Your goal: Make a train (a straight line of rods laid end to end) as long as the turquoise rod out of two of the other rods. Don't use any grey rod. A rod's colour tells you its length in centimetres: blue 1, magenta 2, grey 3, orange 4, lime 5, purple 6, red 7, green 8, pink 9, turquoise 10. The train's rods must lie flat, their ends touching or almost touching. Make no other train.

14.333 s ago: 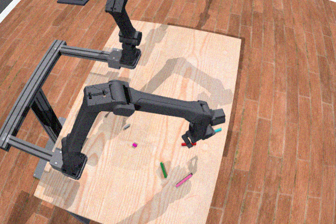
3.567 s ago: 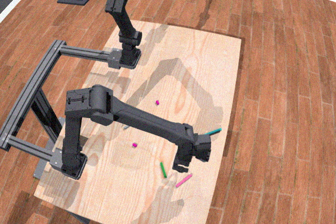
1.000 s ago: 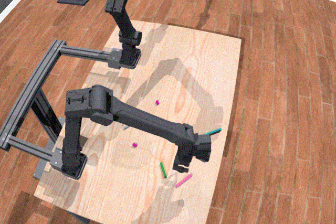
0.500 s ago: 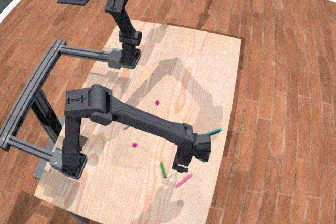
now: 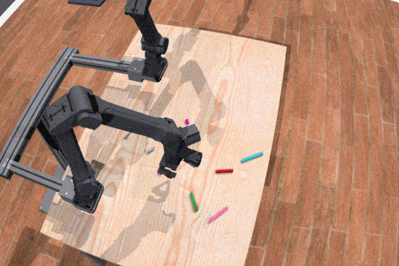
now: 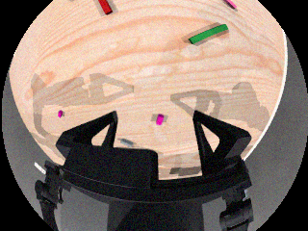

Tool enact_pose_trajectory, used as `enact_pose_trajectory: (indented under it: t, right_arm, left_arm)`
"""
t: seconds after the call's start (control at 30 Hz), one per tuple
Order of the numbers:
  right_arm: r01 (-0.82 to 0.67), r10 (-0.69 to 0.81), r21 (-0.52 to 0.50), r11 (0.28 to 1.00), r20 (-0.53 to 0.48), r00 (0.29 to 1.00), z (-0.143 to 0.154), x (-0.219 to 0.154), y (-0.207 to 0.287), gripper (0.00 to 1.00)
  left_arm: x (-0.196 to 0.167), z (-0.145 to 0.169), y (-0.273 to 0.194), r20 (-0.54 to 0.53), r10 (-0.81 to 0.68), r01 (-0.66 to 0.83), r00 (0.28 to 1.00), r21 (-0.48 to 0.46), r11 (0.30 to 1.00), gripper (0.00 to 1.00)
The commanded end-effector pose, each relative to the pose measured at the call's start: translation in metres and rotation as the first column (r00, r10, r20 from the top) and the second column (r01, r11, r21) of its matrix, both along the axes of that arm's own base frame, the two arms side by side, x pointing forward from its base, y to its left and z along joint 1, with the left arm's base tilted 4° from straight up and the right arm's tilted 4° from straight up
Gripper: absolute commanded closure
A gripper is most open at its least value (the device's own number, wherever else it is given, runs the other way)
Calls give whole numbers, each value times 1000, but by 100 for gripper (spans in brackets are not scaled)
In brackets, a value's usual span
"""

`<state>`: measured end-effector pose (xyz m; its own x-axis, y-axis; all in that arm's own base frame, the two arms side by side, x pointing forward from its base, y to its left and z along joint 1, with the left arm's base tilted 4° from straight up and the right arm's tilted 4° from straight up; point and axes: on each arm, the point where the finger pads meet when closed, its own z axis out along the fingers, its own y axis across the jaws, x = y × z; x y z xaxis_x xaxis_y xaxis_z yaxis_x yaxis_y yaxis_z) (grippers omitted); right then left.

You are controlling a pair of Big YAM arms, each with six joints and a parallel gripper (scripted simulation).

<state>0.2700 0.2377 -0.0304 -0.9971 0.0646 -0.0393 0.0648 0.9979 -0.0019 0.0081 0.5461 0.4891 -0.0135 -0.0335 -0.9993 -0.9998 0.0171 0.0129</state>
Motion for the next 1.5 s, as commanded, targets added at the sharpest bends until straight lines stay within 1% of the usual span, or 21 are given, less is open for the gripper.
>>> enact_pose_trajectory:
  t: [0.0,0.07,0.13,0.17,0.27,0.3,0.43,1.0,1.2,1.47]
  right_arm:
    - [164,-166,37,986,47,985,7,-22,8,0]
    - [164,-166,37,986,47,985,7,-22,8,0]
    - [197,-199,40,980,44,979,2,-51,5,0]
    - [205,-207,41,978,44,977,1,-58,4,0]
    - [209,-211,41,977,43,977,1,-62,3,0]
    - [210,-211,29,977,37,977,-3,-63,1,77]
    - [223,-226,51,973,48,973,3,-50,9,77]
    - [219,-221,46,975,45,974,3,-51,8,77]
    - [219,-221,43,975,43,974,0,-52,7,77]
    - [220,-220,19,975,31,975,-12,-59,-2,77]
  left_arm:
    - [-3,16,-4,14,8,-9,1000,41,999,0]
    - [-3,16,-4,14,8,-9,1000,41,999,0]
    - [-3,16,-4,14,8,-9,1000,41,999,0]
    - [-3,16,-4,14,8,-9,1000,41,999,0]
    - [-3,16,-4,14,8,-9,1000,41,999,0]
    - [-3,16,-4,14,8,-9,1000,41,999,0]
    - [-3,16,-4,14,8,-9,1000,41,999,0]
    - [-3,16,-4,14,8,-9,1000,41,999,0]
    - [-3,16,-4,14,8,-9,1000,41,999,0]
    - [-3,16,-4,14,8,-9,1000,41,999,0]
